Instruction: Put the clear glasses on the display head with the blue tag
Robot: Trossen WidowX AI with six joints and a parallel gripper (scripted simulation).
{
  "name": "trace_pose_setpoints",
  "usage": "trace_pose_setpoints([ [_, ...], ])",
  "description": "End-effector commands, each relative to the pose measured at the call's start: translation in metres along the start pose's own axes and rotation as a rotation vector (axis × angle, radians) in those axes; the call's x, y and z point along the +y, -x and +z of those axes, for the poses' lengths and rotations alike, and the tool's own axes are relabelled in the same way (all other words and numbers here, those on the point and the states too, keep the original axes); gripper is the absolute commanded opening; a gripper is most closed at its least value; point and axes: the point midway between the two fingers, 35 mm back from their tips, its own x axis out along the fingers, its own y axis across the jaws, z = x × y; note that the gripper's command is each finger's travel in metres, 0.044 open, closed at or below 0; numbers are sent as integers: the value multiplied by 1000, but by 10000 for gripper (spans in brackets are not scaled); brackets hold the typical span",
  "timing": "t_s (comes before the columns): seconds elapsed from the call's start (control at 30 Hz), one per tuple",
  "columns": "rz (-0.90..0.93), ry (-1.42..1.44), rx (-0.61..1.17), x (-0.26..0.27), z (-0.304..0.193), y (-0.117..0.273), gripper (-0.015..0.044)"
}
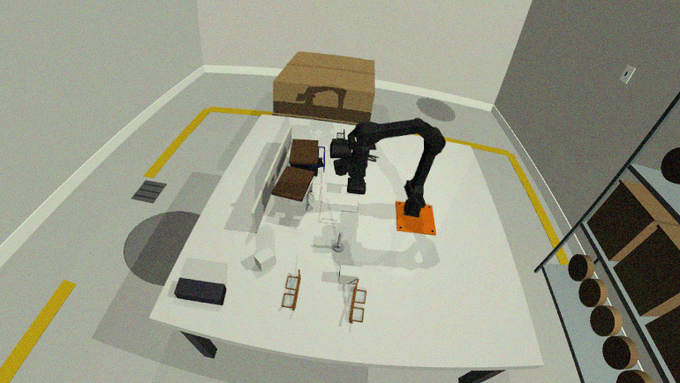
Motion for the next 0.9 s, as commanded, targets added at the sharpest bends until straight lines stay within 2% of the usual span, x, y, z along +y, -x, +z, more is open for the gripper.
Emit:
trace_pose_setpoints([
  [0.0, 3, -132, 5, -20, 1, 0, 0],
  [0.5, -1, -541, 2, -85, -2, 0, 0],
  [0.87, -2, -560, 2, -88, -2, -4, 0],
])
